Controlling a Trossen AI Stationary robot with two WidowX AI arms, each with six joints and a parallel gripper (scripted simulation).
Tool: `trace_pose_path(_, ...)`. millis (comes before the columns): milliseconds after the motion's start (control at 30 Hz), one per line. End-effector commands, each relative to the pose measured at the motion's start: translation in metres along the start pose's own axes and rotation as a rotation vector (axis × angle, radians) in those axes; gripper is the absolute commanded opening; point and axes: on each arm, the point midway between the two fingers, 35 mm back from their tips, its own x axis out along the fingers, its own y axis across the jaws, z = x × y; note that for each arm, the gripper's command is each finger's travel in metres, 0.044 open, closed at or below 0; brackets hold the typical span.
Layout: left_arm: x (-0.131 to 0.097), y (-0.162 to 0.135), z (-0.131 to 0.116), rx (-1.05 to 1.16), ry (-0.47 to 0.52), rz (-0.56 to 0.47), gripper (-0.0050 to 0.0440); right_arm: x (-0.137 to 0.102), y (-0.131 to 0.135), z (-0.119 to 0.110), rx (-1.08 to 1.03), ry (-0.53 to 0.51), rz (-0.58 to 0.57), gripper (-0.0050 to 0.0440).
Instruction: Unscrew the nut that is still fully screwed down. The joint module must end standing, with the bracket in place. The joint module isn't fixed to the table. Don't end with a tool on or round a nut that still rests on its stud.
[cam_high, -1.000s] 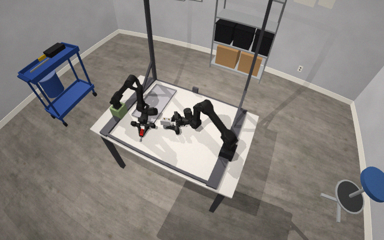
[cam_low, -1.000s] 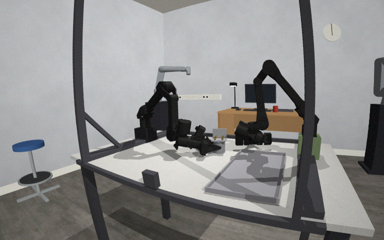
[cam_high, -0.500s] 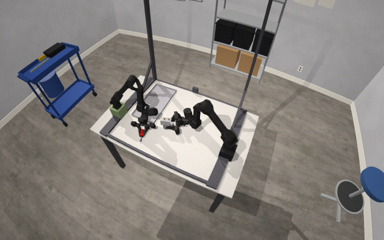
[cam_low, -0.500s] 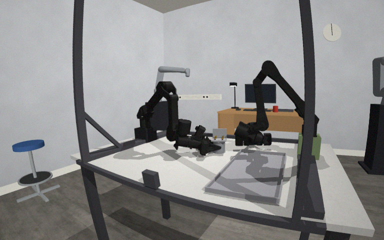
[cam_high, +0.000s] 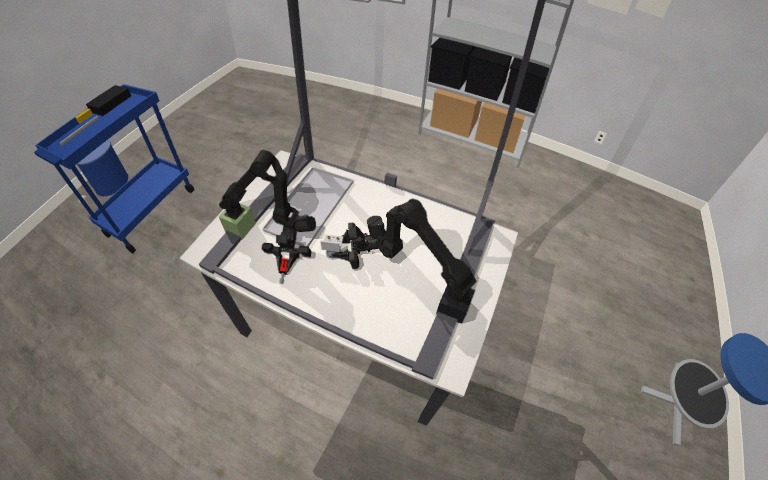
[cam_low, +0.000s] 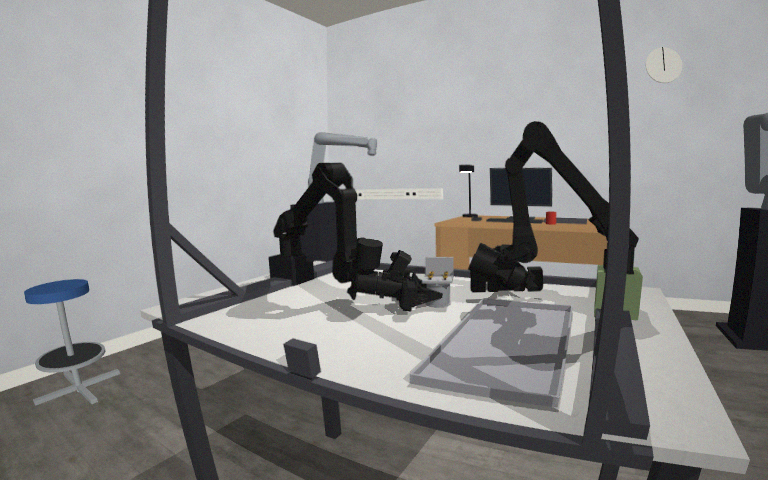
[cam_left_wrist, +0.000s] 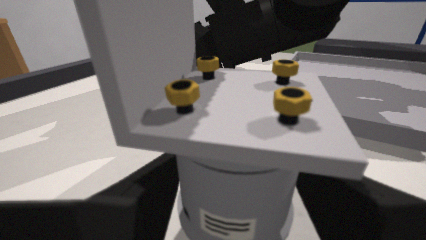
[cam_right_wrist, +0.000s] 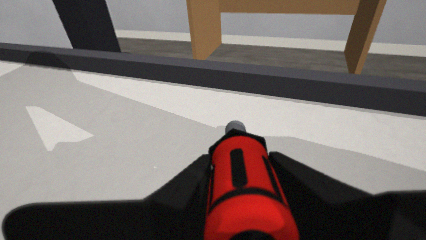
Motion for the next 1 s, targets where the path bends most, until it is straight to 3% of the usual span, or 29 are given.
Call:
trace_pose_path(0,0.0034,-0.0042,0.0157,-0.027,-0.027,-0.003,0.0245,0.0018,0.0035,-0.0036,0.011,0.021,0.007,0.013)
trace_pose_path(967,0.0034,-0.0042,0.0157,-0.027,-0.027,-0.003,0.0245,0.0021,0.0032,-0.0069,0.005,0.034,0.011,0.013)
